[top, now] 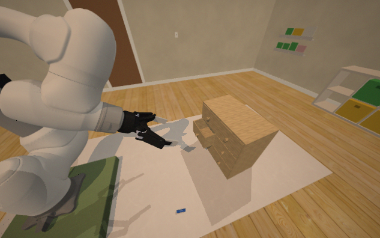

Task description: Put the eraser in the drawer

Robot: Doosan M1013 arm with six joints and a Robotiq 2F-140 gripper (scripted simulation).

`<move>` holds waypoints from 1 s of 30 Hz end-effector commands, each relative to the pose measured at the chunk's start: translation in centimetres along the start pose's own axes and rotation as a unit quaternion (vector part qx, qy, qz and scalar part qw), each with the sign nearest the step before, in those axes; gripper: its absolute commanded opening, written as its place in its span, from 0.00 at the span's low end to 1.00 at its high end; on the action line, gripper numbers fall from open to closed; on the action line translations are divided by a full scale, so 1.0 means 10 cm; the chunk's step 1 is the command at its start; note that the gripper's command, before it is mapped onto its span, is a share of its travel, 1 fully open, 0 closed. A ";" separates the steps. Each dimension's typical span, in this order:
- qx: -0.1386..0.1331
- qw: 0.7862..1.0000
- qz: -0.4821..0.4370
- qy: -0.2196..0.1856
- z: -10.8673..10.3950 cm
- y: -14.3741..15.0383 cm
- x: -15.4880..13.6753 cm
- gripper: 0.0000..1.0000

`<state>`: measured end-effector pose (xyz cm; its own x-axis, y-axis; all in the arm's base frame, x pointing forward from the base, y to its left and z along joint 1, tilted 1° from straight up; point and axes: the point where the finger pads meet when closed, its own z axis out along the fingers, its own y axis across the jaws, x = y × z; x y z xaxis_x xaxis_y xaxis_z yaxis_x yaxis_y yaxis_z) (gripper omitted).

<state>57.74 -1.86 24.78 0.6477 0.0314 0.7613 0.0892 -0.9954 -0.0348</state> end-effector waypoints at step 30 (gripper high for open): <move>-0.020 0.908 0.022 -0.417 -0.11 -0.01 0.17 1.00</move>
<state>57.96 -1.86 26.67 0.9989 0.0336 0.0314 0.0343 -0.9992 -0.0228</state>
